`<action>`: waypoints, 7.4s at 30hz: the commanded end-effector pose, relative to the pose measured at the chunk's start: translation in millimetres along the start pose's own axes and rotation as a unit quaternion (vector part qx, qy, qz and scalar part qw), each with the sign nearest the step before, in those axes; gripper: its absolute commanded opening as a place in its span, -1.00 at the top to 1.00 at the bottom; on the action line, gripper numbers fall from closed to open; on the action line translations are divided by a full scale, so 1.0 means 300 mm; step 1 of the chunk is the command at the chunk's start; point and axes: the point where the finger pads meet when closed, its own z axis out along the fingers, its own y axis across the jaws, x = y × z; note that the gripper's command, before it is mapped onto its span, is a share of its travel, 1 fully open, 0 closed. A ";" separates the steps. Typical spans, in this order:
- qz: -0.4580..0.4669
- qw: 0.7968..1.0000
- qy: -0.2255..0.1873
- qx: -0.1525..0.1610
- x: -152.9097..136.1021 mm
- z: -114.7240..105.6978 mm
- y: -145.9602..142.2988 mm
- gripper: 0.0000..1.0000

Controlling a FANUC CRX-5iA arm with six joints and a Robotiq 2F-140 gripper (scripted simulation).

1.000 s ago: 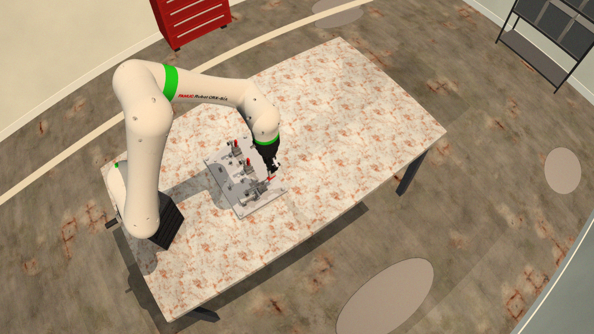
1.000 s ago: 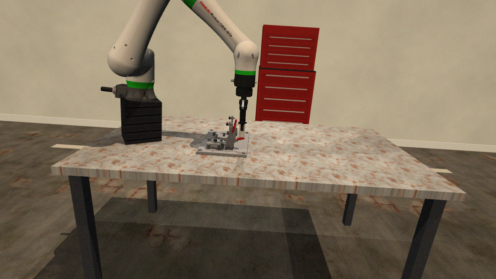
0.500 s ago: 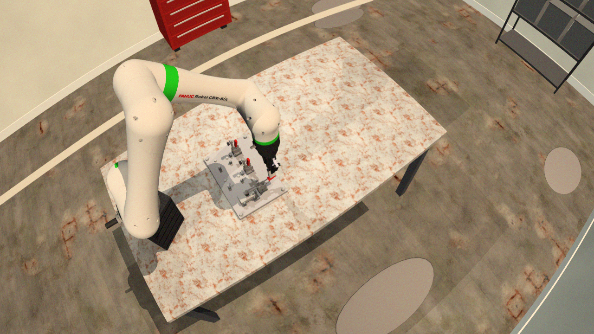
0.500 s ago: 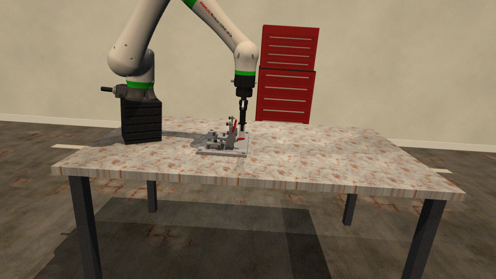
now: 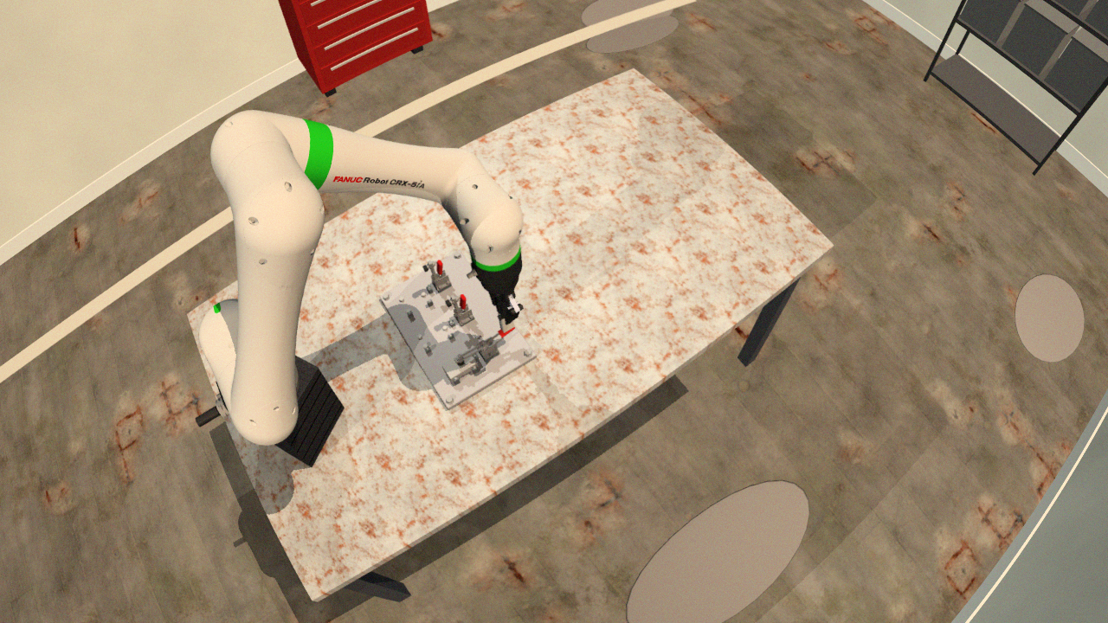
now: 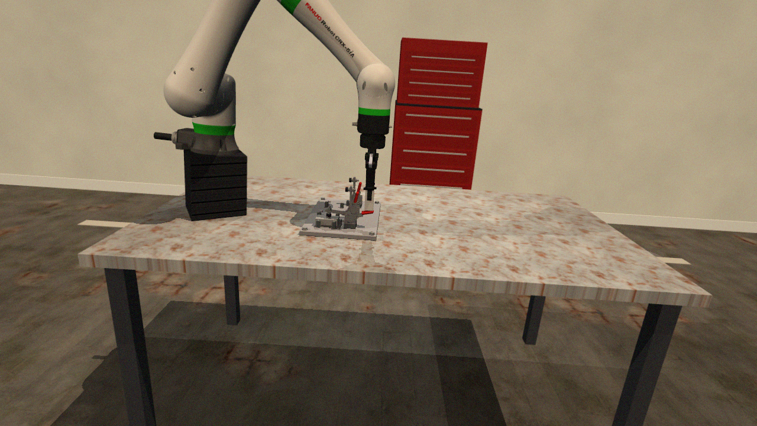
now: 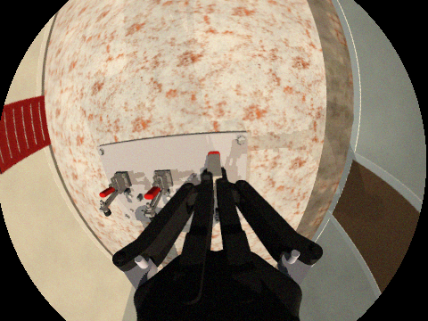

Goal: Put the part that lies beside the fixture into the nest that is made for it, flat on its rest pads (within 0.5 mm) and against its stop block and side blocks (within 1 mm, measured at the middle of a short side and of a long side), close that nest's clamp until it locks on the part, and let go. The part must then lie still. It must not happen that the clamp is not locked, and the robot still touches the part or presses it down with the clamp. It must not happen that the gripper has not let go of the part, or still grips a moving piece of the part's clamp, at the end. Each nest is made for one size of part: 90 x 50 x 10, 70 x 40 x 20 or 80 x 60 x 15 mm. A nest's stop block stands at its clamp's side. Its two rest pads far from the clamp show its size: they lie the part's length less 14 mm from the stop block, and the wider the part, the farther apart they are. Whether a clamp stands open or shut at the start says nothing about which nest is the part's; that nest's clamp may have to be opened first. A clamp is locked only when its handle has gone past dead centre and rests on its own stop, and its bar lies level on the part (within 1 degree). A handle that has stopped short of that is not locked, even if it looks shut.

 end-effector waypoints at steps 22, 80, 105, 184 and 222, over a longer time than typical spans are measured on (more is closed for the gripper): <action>0.000 1.000 0.000 0.000 0.001 0.011 0.000 1.00; 0.000 1.000 0.000 0.000 0.001 0.028 0.000 1.00; 0.000 1.000 0.000 0.000 0.001 0.038 0.000 1.00; 0.000 1.000 0.000 0.000 0.000 -0.189 0.000 1.00; 0.000 1.000 0.000 0.000 0.000 -0.189 0.000 1.00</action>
